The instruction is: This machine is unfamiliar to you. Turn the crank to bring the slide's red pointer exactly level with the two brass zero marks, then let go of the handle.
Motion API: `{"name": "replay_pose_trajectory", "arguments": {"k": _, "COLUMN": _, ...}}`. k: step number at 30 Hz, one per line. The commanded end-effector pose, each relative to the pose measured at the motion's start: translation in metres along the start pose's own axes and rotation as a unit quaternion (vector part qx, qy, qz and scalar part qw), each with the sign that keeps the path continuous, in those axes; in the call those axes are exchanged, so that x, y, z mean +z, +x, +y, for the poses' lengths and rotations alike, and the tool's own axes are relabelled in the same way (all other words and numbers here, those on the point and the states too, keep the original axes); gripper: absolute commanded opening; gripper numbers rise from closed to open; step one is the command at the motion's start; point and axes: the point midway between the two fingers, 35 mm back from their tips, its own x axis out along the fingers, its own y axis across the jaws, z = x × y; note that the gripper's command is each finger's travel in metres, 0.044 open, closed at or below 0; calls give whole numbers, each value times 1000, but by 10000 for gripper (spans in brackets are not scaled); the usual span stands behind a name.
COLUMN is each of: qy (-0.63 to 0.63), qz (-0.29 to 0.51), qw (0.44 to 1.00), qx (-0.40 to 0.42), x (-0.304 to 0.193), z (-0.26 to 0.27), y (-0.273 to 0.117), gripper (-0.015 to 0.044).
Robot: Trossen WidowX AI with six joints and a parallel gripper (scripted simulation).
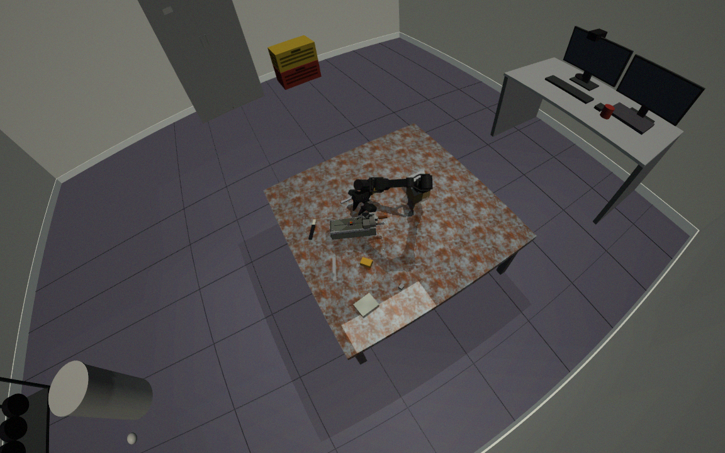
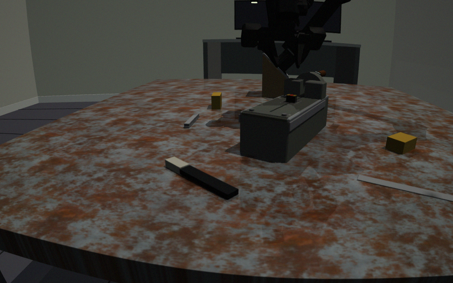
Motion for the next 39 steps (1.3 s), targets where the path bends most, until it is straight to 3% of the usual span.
{"name": "replay_pose_trajectory", "arguments": {"k": 1, "qy": 0, "qz": 0, "qw": 1000, "qx": -1, "x": 0, "z": 0, "y": 0, "gripper": 289}}
{"name": "replay_pose_trajectory", "arguments": {"k": 6, "qy": 0, "qz": 0, "qw": 1000, "qx": -1, "x": 0, "z": 0, "y": 0, "gripper": 420}}
{"name": "replay_pose_trajectory", "arguments": {"k": 8, "qy": 0, "qz": 0, "qw": 1000, "qx": -1, "x": 0, "z": 0, "y": 0, "gripper": 440}}
{"name": "replay_pose_trajectory", "arguments": {"k": 25, "qy": 0, "qz": 0, "qw": 1000, "qx": -1, "x": 0, "z": 0, "y": 0, "gripper": 0}}
{"name": "replay_pose_trajectory", "arguments": {"k": 39, "qy": 0, "qz": 0, "qw": 1000, "qx": 0, "x": 0, "z": 0, "y": 0, "gripper": 0}}
